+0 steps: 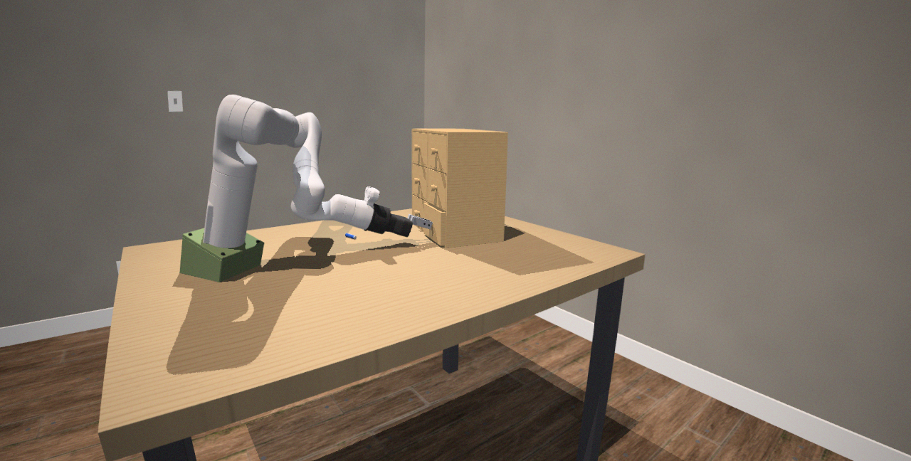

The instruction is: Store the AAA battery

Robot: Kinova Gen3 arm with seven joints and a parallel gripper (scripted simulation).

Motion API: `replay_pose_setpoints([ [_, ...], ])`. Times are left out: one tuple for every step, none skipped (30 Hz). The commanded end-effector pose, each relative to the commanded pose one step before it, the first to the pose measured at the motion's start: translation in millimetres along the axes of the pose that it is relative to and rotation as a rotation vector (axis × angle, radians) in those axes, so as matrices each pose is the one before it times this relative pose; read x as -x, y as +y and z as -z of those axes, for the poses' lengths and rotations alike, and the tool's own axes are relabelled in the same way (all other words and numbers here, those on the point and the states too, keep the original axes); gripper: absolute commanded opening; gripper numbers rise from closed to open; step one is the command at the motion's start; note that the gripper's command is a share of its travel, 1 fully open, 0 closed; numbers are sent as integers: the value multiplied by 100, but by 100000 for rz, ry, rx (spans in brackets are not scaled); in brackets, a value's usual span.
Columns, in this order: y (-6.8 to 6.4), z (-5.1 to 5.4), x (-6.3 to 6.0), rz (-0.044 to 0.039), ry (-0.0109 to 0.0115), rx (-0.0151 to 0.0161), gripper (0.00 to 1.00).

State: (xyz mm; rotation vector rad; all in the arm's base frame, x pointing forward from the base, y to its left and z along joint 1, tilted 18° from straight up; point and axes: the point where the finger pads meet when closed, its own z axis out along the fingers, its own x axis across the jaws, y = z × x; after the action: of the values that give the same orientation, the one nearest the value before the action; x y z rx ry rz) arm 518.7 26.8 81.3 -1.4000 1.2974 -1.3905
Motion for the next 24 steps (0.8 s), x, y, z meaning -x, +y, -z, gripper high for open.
replay_pose_setpoints([
  [-133, -159, -38, -273, 124, -163, 37],
  [-19, -50, 0, 1, 0, 0, 37],
  [-18, -48, 0, 1, 0, -1, 37],
  [-17, -48, 0, -1, 0, 1, 37],
  [-17, -47, 0, -1, 0, 0, 37],
  [-16, -45, 0, -1, 0, 0, 37],
  [0, 0, 0, 0, 0, 0, 37],
  [0, 0, 0, 0, 0, 0, 37],
  [-16, -44, 0, 0, 0, 0, 37],
  [-15, -43, 0, 0, 0, 0, 37],
  [-15, -41, 0, 0, 0, 0, 37],
  [-15, -40, 0, 0, 0, 0, 37],
  [-14, -39, 0, 0, 0, 0, 37],
  [-14, -37, 0, 1, 0, 0, 37],
  [-13, -36, 0, 1, 0, 0, 37],
  [-13, -35, 0, 1, 0, 0, 37],
  [-12, -34, 0, 0, 0, 0, 37],
  [-11, -32, 0, -1, 0, 0, 37],
  [-11, -31, 0, -1, 0, 0, 37],
  [-11, -30, 0, -1, 0, 0, 37],
  [-10, -28, 0, 0, 0, 0, 37],
  [-10, -27, 0, 0, 0, 0, 37],
  [-9, -25, 0, 0, 0, 0, 37],
  [0, 0, 0, 0, 0, 0, 37],
])
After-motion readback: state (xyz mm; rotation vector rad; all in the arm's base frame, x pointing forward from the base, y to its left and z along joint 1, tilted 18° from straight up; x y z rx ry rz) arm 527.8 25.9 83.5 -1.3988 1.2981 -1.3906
